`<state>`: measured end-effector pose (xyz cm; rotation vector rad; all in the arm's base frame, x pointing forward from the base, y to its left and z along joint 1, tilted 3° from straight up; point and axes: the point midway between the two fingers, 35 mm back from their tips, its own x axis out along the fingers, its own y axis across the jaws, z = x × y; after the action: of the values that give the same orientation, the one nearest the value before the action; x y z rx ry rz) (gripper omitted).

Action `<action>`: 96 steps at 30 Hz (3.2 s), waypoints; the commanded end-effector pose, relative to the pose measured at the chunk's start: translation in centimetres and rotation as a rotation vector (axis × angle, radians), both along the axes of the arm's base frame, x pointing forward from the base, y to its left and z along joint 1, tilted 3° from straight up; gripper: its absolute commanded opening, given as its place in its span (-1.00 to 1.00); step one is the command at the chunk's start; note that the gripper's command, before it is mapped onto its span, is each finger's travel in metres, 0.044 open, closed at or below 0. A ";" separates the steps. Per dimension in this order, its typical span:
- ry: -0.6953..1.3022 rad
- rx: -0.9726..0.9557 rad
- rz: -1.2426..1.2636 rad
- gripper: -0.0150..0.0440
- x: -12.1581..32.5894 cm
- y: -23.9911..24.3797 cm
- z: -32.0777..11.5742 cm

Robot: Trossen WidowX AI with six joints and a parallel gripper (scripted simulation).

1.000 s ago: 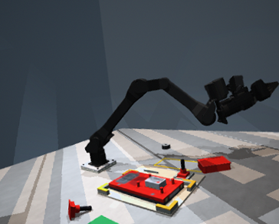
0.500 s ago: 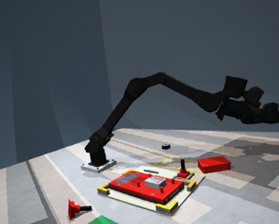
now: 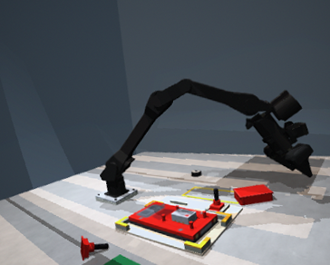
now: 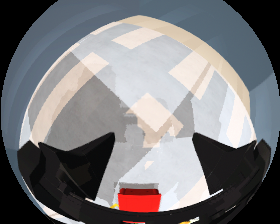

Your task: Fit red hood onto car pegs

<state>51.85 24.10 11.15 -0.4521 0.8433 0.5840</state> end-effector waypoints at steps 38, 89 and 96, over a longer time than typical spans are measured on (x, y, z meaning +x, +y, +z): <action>0.487 -0.324 -0.062 1.00 -10.5 -7.5 0.3; 0.487 -0.324 -0.062 1.00 -10.2 -7.5 -3.1; 0.487 -0.324 -0.062 1.00 -10.3 -7.5 -3.5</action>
<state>41.62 16.67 7.95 -0.5817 1.4226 0.5110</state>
